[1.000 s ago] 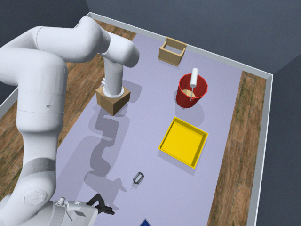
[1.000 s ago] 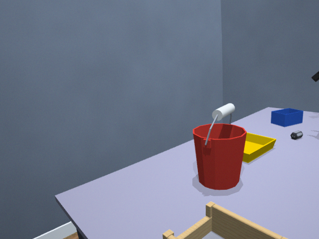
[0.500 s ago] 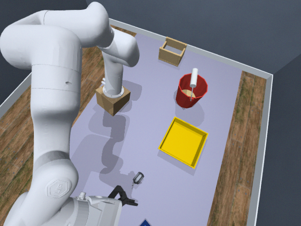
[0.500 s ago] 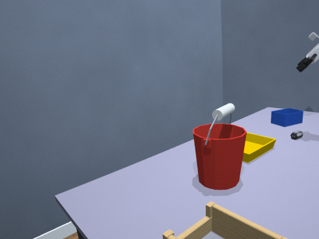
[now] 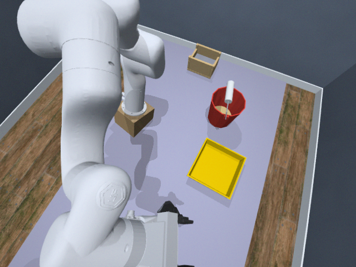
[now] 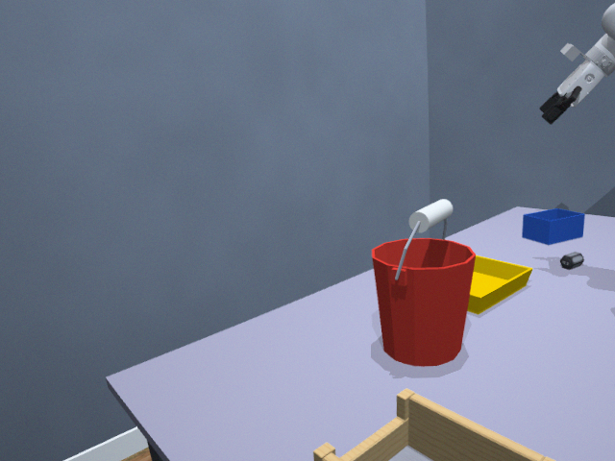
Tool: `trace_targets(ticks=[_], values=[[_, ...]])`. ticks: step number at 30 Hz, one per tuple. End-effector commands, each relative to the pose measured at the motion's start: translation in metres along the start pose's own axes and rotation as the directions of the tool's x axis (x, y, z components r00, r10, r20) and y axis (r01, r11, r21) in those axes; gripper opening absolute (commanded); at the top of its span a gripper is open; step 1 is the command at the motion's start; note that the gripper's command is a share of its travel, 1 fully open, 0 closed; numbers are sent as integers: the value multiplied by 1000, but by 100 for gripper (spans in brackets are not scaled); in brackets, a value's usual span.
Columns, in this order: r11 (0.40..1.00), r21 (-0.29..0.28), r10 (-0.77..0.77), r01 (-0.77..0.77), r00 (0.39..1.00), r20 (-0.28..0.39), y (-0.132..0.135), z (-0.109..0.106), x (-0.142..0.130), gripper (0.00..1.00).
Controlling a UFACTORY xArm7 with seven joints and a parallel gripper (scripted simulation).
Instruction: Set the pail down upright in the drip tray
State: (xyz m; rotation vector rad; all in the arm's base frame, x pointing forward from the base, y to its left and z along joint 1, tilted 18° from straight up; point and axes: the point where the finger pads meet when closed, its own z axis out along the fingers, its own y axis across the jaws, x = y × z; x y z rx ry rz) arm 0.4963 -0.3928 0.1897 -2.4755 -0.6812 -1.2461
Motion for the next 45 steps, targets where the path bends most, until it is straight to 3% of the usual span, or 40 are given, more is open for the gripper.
trace_targets(ticks=[1,6,8,9,19,25,26,40,42,43,45], values=[[997,30,-70,70,998,1,-20,5,38,100],[990,62,-130,129,992,3,-40,13,67,100],[990,62,-130,129,992,3,-40,13,67,100],[983,81,-165,164,986,4,-53,17,84,100],[951,146,-278,274,961,6,-99,31,132,100],[932,174,-325,319,946,6,-121,37,150,100],[915,195,-360,352,933,6,-137,42,163,100],[821,294,-514,490,858,5,-219,61,210,100],[821,294,-514,490,858,5,-219,61,210,100],[795,316,-547,518,837,5,-238,65,218,100],[781,328,-564,532,825,4,-248,67,221,100]])
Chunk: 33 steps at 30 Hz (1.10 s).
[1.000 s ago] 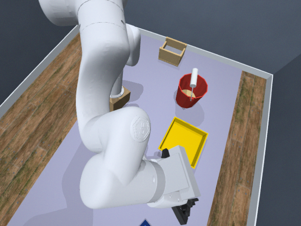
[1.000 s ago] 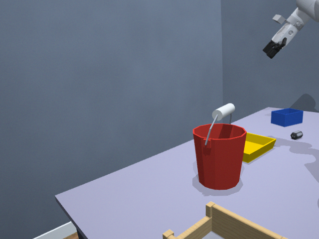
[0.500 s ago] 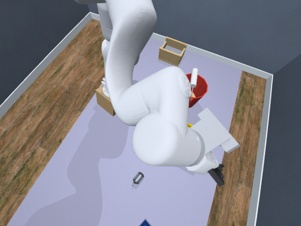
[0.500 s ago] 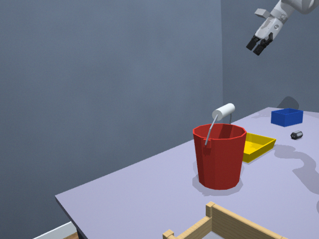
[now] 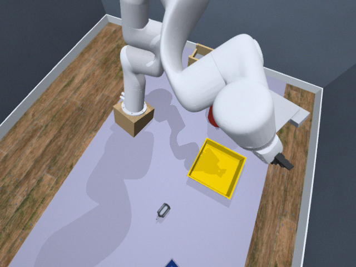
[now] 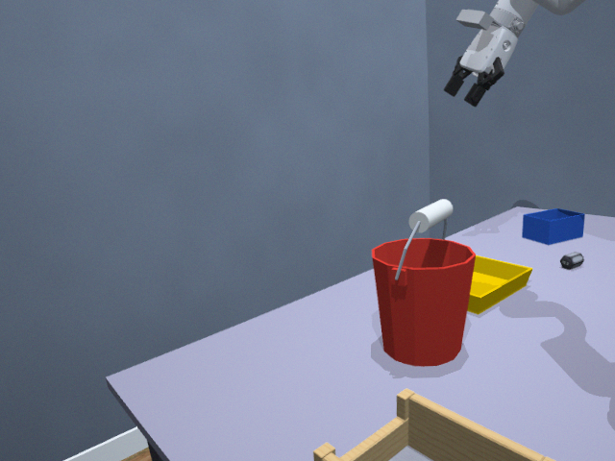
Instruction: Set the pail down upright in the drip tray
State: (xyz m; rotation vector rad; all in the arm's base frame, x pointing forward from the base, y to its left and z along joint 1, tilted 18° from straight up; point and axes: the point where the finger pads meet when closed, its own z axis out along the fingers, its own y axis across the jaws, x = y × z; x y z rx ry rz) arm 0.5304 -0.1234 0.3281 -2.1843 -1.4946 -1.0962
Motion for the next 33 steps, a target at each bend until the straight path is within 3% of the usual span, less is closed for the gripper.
trace_targets(ticks=[1,14,15,29,31,33], values=[[997,40,-74,73,997,21,-21,12,34,100],[969,137,-214,205,975,61,-70,41,86,100],[957,164,-252,238,965,72,-85,49,98,100],[878,299,-423,373,898,121,-161,85,139,100],[878,299,-423,373,898,121,-161,85,139,100],[849,340,-470,405,872,134,-184,95,146,100]])
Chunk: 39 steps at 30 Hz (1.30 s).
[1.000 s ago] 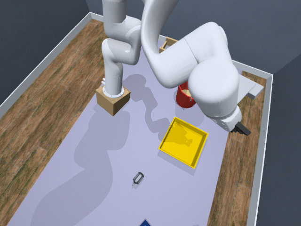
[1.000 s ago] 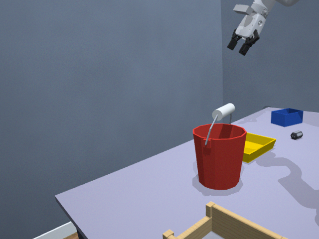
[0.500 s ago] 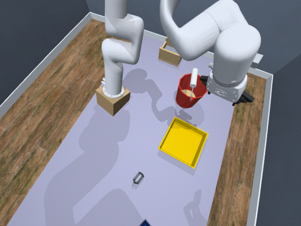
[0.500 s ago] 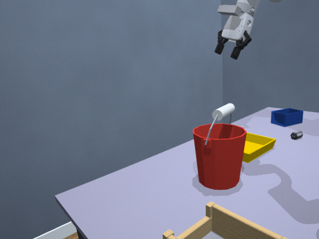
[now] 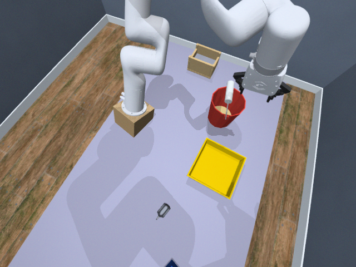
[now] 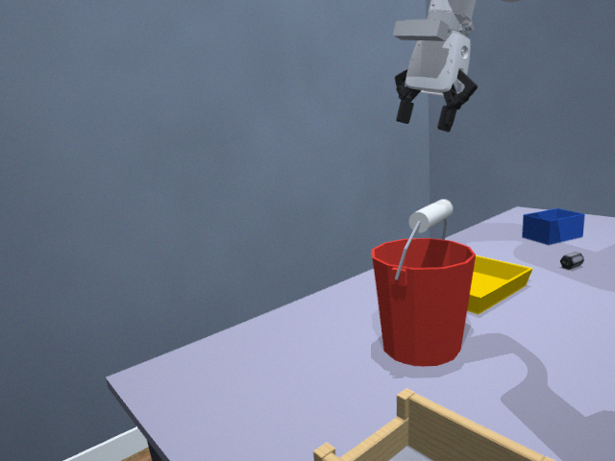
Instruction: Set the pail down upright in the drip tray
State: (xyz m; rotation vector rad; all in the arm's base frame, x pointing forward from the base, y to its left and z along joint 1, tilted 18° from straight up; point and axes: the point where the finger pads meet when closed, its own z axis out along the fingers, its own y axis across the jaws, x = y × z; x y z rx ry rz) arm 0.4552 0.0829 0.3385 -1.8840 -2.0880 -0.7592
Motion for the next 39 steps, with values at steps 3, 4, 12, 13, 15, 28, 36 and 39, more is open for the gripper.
trace_targets(ticks=[3,4,12,13,15,28,36,39], values=[[994,69,-94,90,994,59,-30,23,35,100],[992,80,-107,102,992,67,-35,27,39,100],[967,173,-210,186,969,133,-75,56,65,100],[963,185,-223,195,964,142,-80,59,68,100],[963,185,-223,195,964,142,-80,59,68,100],[953,212,-251,215,954,161,-92,67,72,100],[953,212,-251,215,954,161,-92,67,72,100],[953,212,-251,215,954,161,-92,67,72,100]])
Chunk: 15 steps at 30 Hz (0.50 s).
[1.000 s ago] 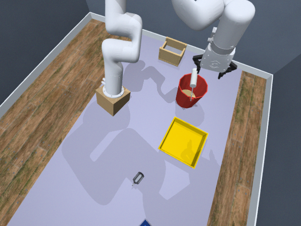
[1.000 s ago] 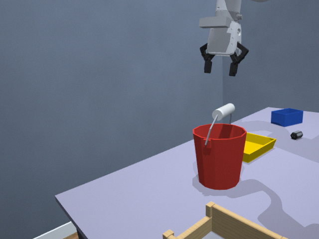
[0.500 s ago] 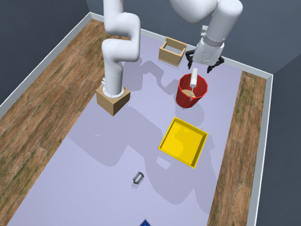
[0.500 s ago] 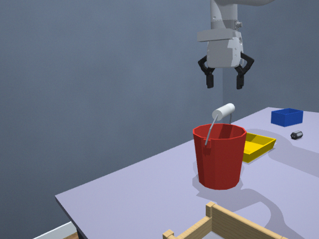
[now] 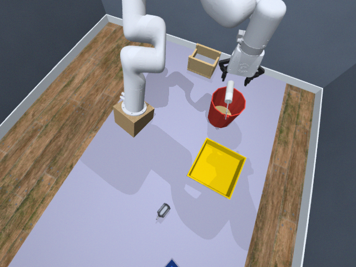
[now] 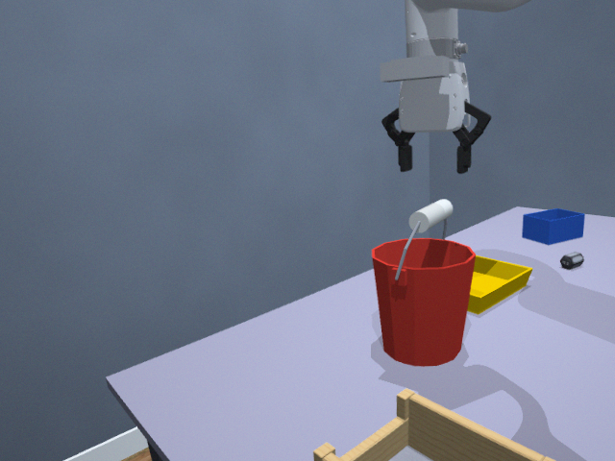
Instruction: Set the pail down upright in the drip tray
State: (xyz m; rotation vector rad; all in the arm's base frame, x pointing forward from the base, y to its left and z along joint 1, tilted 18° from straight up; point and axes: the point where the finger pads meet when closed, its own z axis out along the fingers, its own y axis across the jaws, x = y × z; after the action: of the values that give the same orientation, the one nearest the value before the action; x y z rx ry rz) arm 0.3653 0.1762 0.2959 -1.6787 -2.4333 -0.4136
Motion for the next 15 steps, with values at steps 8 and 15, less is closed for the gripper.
trace_targets(ticks=[8,15], values=[[1000,-2,0,0,1000,1,1,-1,0,100],[1000,3,1,-1,1000,4,1,3,0,100]])
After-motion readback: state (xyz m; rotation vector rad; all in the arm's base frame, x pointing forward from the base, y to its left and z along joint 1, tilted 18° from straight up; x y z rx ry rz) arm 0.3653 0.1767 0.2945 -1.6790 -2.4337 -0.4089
